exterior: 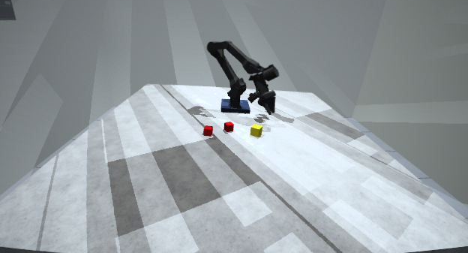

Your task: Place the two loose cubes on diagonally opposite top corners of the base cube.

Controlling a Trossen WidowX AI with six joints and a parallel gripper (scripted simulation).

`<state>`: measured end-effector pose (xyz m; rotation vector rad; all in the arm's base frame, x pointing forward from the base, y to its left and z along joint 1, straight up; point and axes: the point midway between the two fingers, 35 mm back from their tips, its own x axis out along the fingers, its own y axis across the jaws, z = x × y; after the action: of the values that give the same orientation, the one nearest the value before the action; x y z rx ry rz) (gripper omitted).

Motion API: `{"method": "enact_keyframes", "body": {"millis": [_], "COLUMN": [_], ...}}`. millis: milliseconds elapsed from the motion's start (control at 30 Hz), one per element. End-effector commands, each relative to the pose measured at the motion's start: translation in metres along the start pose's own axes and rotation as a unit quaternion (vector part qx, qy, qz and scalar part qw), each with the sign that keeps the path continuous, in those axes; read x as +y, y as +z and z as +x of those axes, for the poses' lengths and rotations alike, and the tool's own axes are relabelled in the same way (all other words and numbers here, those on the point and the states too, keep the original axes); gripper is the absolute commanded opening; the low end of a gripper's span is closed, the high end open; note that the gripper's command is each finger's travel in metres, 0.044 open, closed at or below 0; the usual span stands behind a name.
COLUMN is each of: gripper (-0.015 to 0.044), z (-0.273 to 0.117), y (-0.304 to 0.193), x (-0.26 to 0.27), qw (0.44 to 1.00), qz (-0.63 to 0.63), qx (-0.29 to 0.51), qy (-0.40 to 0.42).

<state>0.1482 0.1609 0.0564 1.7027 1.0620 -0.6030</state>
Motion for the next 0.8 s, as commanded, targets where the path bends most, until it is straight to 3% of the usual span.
{"method": "enact_keyframes", "body": {"millis": [0,133,767], "gripper": [0.0374,0.0269,0.0265], "z": [0.000,-0.002,-0.029], "y": [0.000,0.008,0.071], "x": [0.001,0.018,0.105], "qw": [1.000,0.999,0.969], "qz": [-0.001,-0.025,-0.141], "qx": [-0.002,-0.036,-0.168], "qy": [0.000,-0.006,-0.115]}}
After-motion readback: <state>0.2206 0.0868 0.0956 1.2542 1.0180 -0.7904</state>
